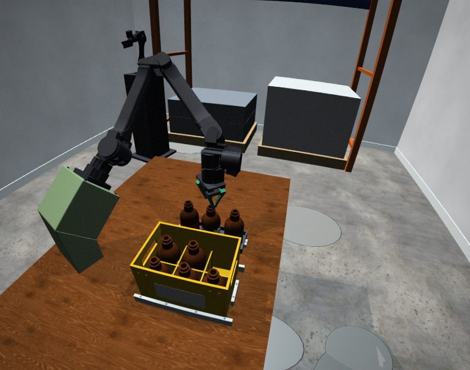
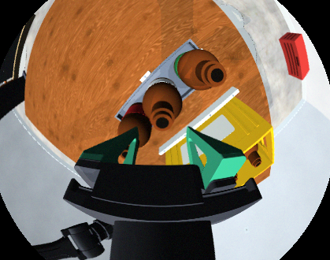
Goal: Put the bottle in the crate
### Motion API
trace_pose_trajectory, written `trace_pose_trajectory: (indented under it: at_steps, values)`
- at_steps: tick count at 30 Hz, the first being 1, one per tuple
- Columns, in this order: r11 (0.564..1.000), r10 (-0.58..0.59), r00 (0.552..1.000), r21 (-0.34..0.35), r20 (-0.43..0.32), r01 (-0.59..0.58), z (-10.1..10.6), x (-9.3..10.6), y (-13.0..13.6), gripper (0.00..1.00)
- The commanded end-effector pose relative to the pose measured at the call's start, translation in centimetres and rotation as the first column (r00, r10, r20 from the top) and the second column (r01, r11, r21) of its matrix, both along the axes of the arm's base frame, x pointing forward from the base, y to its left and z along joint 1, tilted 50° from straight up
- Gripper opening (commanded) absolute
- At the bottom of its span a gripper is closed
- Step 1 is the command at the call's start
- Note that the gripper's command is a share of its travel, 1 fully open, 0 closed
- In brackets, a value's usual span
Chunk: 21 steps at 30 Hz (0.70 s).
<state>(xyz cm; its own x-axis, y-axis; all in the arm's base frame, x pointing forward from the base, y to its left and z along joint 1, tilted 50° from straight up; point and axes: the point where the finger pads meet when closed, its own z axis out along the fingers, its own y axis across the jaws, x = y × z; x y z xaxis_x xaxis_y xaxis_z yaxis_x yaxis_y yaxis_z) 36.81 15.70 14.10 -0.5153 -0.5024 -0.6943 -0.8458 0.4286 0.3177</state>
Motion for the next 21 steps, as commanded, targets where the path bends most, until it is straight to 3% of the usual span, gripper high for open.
trace_pose_trajectory:
  at_steps: [1, 9, 12, 13, 16, 21]
  values:
    - [1.000, 0.004, 1.000, 0.002, 0.016, -0.004, 0.5, 0.9, 0.6, 0.61]
    - [1.000, 0.004, 1.000, -0.001, -0.009, -0.004, -0.8, 0.1, 1.0, 0.61]
    - [1.000, 0.004, 1.000, 0.000, -0.006, -0.004, -0.7, 0.2, 1.1, 0.61]
    - [1.000, -0.004, 1.000, 0.003, 0.022, 0.004, 0.3, 0.7, 0.9, 0.61]
    - [1.000, 0.004, 1.000, -0.001, -0.011, -0.004, -1.2, 0.1, 1.4, 0.61]
    - [1.000, 0.004, 1.000, 0.000, -0.005, -0.004, -1.3, 0.5, 1.8, 0.61]
